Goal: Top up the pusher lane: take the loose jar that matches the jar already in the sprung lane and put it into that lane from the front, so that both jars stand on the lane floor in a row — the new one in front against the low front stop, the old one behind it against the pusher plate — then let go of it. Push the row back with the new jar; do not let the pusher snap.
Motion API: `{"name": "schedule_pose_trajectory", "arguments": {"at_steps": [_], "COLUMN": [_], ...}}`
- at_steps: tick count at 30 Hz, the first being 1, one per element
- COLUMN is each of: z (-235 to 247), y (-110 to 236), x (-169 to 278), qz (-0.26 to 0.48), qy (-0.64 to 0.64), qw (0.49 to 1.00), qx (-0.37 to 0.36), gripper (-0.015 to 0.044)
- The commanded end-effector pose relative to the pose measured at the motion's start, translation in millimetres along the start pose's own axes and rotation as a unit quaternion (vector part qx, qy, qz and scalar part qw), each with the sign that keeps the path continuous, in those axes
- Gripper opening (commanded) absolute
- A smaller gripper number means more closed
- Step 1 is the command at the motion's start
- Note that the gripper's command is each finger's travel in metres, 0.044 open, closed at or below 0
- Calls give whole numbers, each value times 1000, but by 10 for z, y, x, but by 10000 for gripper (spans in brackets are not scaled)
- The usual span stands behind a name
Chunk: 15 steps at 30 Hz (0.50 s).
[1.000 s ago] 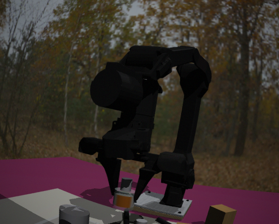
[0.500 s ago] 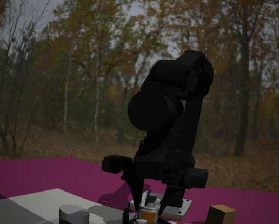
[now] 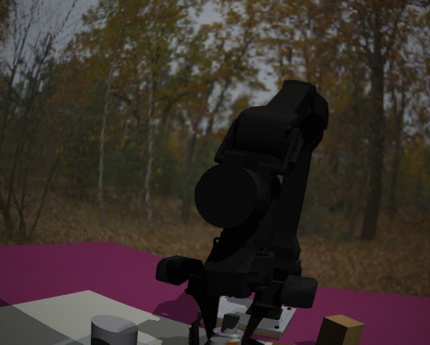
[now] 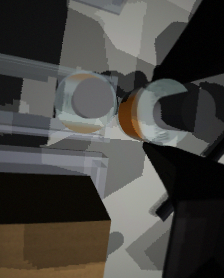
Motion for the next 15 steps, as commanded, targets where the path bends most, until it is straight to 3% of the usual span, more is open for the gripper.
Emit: {"name": "schedule_pose_trajectory", "arguments": {"at_steps": [1, 15], "z": [-6, -20], "y": [-5, -4], "x": [-14, -63], "qz": [0, 0], "qy": [-2, -2], "qw": [1000, 1000], "qx": [2, 2], "gripper": [0, 0]}}
Point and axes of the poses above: the point midway between the two fingers, 35 mm back from their tips, its own y axis back along the fingers, its own z axis across the jaws, x = y × z, the point moved 9 cm from there along y, back along the fingers, and after that the axes turned 15 degrees about y, right-handed, at the moved point
